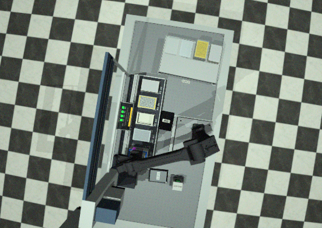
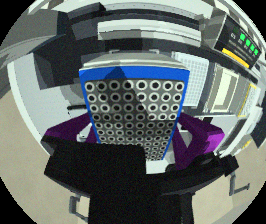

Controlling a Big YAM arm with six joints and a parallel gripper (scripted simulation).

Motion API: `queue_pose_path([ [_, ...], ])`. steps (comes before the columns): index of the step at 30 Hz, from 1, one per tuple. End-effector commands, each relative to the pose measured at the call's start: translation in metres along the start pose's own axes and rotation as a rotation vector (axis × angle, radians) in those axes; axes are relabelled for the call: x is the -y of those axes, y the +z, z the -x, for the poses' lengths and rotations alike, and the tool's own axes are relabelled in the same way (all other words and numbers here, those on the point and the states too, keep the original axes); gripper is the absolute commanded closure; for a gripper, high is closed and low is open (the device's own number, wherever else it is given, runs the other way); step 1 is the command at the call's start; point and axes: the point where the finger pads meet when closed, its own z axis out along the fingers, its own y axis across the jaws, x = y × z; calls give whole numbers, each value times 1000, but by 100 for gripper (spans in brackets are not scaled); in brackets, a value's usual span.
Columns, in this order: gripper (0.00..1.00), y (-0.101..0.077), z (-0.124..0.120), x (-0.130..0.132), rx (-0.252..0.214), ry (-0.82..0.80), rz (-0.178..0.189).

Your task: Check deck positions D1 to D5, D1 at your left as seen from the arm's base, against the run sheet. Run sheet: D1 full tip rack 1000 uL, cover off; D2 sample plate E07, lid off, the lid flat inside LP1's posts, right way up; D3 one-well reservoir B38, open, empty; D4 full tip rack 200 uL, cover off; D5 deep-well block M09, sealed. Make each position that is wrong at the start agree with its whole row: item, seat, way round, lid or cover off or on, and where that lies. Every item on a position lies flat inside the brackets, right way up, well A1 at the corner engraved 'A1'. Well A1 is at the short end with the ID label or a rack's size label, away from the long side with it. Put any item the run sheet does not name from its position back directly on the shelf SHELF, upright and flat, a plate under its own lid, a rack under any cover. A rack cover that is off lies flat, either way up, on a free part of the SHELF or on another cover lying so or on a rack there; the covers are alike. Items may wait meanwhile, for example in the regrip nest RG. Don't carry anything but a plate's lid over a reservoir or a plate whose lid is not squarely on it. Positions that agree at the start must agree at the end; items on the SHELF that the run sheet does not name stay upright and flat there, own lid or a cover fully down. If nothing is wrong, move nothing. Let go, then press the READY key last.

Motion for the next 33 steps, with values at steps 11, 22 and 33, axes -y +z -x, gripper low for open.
queue_pose_path([
  [11, 100, 14, 11, 0, 25, 3, 11],
  [22, 100, 32, 10, 0, 26, 2, 11],
  [33, 100, 26, 15, -6, 44, 2, 22],
])
